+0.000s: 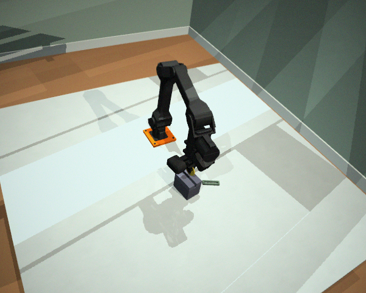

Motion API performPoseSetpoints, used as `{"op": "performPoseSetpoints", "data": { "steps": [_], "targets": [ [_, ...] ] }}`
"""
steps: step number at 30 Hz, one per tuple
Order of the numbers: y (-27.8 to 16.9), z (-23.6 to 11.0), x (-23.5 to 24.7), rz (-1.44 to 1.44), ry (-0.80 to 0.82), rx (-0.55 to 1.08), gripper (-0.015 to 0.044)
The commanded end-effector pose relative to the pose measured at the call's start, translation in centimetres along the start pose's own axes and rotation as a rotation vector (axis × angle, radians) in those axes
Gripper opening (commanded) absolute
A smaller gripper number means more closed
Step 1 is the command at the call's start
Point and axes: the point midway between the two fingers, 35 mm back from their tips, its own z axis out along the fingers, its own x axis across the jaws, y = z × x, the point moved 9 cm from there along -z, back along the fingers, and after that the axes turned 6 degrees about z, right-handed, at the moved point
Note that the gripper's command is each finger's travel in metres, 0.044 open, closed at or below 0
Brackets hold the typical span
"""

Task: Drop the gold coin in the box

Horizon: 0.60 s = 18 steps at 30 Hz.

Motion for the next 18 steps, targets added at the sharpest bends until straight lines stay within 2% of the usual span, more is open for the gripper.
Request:
{"op": "performPoseSetpoints", "data": {
  "steps": [1,18],
  "targets": [
    [-0.18,0.29,0.04,0.006,0.001,0.007,0.0000],
    [-0.08,0.77,0.01,0.002,0.001,0.007,0.0000]
  ]
}}
